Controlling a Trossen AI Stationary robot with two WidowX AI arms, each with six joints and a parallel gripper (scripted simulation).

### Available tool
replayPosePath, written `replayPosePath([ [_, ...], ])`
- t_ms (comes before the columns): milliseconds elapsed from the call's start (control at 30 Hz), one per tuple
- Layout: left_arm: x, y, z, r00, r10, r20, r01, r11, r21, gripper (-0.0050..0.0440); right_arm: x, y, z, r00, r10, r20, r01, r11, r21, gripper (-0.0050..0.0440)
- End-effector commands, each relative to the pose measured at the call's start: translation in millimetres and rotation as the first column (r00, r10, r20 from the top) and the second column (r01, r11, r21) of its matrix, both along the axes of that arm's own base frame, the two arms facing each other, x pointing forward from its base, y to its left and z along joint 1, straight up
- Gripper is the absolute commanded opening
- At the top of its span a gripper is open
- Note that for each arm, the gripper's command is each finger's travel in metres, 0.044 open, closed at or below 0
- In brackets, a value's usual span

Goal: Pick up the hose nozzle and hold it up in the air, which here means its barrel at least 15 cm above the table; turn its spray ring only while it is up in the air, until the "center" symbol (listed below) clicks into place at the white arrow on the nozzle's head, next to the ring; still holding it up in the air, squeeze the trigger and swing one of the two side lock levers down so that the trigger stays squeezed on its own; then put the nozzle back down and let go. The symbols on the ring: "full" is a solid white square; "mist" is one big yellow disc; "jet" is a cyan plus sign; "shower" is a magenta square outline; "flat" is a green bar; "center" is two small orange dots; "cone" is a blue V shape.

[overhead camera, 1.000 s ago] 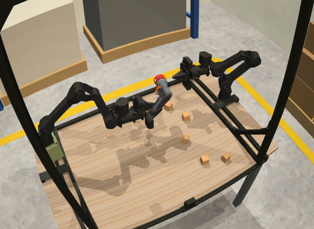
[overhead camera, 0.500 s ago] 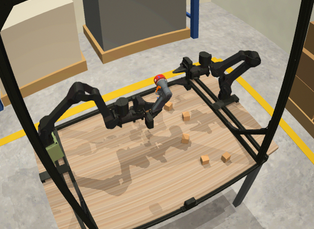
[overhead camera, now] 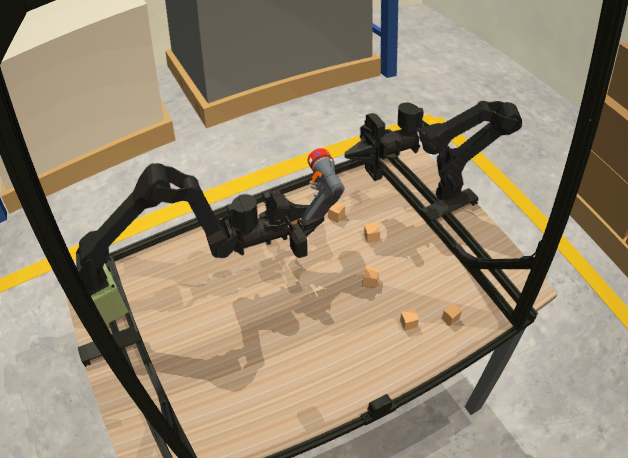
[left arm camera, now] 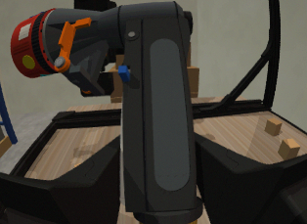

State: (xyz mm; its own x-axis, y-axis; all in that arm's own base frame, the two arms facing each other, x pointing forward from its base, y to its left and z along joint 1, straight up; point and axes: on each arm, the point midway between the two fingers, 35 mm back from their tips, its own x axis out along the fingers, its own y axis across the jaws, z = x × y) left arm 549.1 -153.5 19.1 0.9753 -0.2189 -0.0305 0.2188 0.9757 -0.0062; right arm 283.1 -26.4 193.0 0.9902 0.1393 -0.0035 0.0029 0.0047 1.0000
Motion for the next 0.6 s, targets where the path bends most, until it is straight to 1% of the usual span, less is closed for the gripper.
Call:
replayPosePath([
  [0, 2.7, -1.0, 11.0, 1.000, 0.000, 0.031, 0.000, 1.000, -0.001, 0.0000, -0.1, 0.4, 0.8, 1.000, 0.002, 0.002, -0.002, 1.000, -0.001, 0.0000],
  [333, 2.7, -1.0, 11.0, 1.000, 0.000, 0.031, 0.000, 1.000, -0.001, 0.0000, -0.1, 0.4, 0.8, 1.000, 0.002, 0.002, -0.002, 1.000, -0.001, 0.0000],
  [500, 2.7, -1.0, 11.0, 1.000, 0.000, 0.031, 0.000, 1.000, -0.001, 0.0000, -0.1, 0.2, 0.3, 1.000, 0.001, 0.001, -0.001, 1.000, 0.000, 0.0120],
  [567, 2.7, -1.0, 11.0, 1.000, 0.000, 0.031, 0.000, 1.000, -0.001, 0.0000, -0.1, 0.2, 0.3, 1.000, 0.001, 0.001, -0.001, 1.000, 0.000, 0.0120],
])
